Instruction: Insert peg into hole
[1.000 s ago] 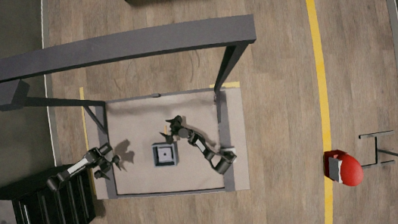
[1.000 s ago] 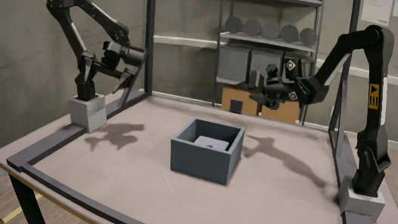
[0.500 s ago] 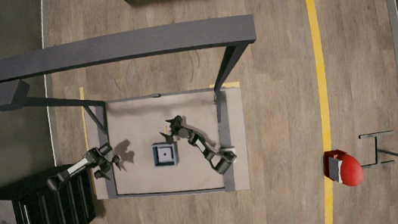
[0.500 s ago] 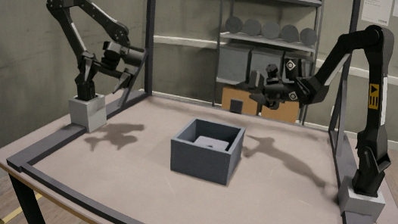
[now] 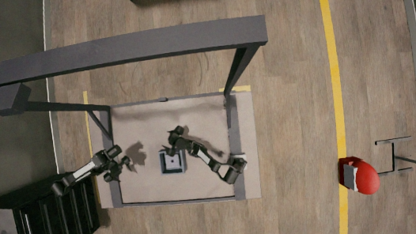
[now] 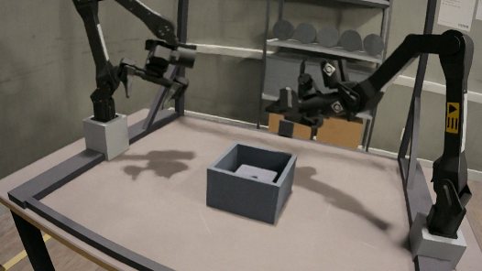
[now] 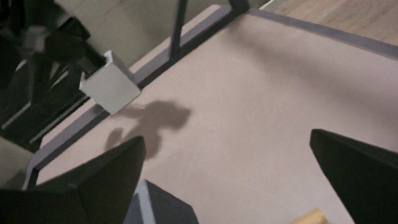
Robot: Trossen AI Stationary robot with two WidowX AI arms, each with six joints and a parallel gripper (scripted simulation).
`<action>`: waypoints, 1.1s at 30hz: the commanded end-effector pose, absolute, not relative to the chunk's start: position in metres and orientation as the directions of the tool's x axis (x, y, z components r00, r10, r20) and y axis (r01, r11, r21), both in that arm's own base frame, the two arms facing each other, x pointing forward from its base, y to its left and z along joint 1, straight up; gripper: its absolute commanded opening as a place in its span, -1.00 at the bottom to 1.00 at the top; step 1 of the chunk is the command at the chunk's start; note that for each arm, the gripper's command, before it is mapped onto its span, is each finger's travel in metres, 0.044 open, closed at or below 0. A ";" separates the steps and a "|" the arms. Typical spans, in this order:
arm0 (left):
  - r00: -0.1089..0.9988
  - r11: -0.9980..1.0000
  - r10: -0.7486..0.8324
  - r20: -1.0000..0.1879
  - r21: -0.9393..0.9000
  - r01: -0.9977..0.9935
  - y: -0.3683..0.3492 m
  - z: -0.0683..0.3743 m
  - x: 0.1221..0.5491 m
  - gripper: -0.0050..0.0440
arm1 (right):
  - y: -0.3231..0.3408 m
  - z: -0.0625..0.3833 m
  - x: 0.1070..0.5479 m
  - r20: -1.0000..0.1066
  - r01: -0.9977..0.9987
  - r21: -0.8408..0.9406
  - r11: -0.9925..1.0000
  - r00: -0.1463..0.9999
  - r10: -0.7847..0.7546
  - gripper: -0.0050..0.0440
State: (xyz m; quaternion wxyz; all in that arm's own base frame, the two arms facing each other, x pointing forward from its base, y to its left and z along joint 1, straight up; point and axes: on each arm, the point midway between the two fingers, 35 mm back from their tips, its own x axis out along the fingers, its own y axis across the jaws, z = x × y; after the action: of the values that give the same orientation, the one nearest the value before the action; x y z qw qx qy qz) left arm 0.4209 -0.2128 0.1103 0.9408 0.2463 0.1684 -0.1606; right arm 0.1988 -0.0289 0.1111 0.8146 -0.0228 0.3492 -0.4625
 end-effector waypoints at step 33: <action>0.386 0.993 -0.049 -0.921 -0.004 0.116 -0.060 0.102 0.422 1.00 | 0.133 0.069 0.439 -0.921 0.525 -0.029 0.851 0.318 -0.227 1.00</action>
State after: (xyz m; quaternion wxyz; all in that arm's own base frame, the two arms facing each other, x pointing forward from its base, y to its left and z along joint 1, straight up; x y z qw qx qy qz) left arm 0.4277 -0.0706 0.0984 0.8500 0.0469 0.5216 -0.0567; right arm 0.4042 0.1143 0.0692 0.7983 0.1180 0.5251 -0.2703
